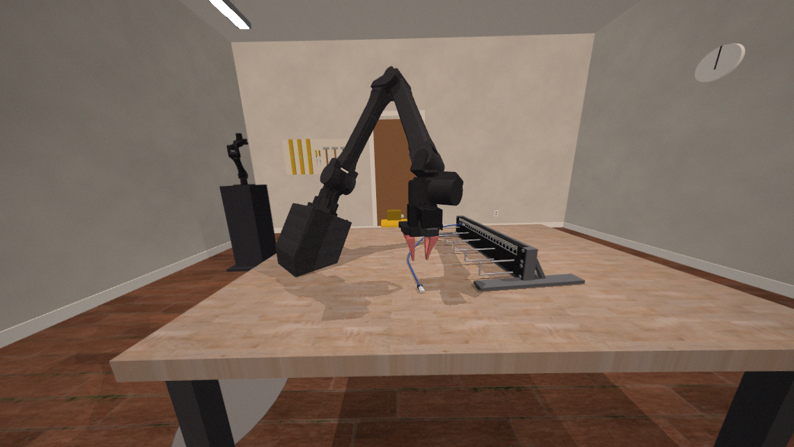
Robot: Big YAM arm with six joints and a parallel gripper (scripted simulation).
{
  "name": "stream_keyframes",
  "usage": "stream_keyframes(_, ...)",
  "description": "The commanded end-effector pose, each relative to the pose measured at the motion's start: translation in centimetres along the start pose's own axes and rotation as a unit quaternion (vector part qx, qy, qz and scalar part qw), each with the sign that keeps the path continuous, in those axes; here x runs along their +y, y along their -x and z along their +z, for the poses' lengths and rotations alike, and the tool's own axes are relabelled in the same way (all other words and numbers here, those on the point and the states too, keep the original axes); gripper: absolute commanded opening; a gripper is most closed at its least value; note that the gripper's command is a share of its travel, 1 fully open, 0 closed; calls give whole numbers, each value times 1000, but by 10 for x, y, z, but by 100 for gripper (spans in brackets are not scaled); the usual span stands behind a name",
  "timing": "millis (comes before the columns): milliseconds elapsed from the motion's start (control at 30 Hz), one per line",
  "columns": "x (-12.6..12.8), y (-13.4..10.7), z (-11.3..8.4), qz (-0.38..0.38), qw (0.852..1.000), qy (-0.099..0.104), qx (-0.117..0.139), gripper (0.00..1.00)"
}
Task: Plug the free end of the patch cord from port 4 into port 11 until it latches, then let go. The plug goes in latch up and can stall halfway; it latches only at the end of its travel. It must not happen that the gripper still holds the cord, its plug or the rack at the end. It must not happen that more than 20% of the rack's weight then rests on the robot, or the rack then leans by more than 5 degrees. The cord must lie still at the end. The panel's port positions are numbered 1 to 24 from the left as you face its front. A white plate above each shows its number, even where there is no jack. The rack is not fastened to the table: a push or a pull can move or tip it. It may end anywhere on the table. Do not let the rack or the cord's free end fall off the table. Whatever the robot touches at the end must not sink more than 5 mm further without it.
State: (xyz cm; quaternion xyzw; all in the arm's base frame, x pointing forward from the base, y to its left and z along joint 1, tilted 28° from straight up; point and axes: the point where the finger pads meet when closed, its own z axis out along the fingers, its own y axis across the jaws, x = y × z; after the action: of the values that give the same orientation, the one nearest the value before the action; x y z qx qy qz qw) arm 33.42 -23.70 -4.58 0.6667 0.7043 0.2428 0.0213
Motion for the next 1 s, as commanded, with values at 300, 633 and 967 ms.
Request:
stream_keyframes(300, 2, 6, -7, -2, 1000, 8, -8, 36)
stream_keyframes(633, 1, 5, -7, -2, 1000, 7, -7, 36)
stream_keyframes(967, 1, 2, 4, -7, 1000, 4, -3, 36)
